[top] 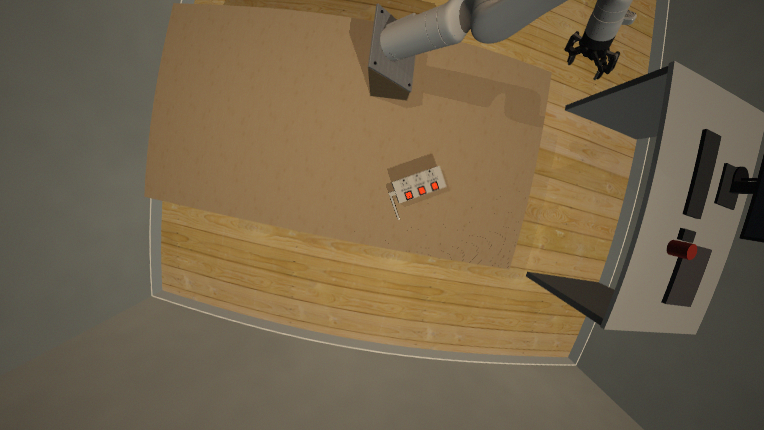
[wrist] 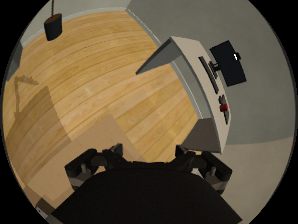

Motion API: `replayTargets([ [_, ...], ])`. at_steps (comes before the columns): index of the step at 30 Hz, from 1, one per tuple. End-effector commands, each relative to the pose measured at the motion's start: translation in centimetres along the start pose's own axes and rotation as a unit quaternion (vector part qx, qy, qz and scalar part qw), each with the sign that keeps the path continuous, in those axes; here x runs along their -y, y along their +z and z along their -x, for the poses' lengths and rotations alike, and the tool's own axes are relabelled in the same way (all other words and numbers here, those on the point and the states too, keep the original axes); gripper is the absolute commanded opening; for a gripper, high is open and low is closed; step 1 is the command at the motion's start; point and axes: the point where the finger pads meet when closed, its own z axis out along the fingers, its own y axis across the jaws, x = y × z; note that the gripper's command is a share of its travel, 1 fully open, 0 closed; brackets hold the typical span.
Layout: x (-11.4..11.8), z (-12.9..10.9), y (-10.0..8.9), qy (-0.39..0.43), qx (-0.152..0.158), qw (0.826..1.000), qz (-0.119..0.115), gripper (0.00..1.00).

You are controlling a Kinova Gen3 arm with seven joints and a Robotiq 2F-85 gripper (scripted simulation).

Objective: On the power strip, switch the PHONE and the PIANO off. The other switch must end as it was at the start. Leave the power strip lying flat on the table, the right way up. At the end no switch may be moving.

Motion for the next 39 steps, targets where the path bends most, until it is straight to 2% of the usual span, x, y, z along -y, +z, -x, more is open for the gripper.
replayTargets([
  [1,-0.04,-0.04,-0.03,0.000,0.000,1.000,0.000,1.00],
  [17,-0.04,-0.04,-0.03,0.000,0.000,1.000,0.000,1.00],
  [18,-0.04,-0.04,-0.03,0.000,0.000,1.000,0.000,0.00],
  [39,-0.04,-0.04,-0.03,0.000,0.000,1.000,0.000,0.00],
])
